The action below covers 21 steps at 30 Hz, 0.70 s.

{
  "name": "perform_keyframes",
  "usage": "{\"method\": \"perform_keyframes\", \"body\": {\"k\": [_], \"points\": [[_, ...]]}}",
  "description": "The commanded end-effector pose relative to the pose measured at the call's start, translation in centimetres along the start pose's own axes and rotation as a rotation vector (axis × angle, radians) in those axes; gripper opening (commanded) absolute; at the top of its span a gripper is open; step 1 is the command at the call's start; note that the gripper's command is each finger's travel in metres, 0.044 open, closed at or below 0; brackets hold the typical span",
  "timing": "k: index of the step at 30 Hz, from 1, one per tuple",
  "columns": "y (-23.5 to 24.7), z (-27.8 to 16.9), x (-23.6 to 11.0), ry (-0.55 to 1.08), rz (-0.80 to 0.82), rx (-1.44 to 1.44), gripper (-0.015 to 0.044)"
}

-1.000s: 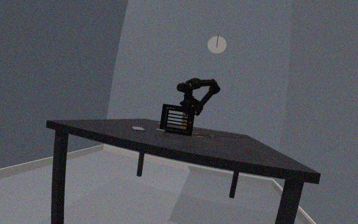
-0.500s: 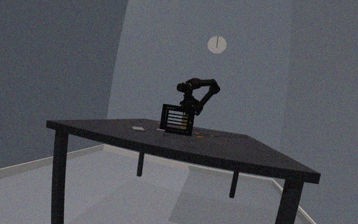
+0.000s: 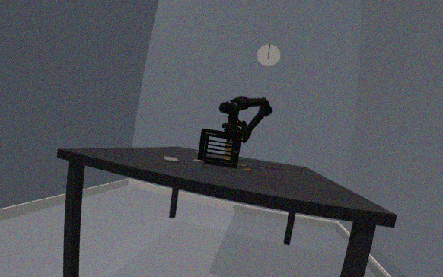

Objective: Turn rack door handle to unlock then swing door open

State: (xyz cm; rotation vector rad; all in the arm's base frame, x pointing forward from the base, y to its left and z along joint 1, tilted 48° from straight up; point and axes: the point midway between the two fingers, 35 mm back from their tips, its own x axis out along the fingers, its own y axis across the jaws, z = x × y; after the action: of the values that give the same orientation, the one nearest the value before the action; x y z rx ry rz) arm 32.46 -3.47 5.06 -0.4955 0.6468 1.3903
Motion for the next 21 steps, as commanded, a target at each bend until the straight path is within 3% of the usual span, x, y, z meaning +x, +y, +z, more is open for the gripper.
{"method": "perform_keyframes", "body": {"k": [1,21], "points": [[-0.3,0.01,0.27,-0.002,-0.004,0.203,0.0295],[-0.27,0.03,0.31,-0.003,-0.001,1.194,0.0295]]}}
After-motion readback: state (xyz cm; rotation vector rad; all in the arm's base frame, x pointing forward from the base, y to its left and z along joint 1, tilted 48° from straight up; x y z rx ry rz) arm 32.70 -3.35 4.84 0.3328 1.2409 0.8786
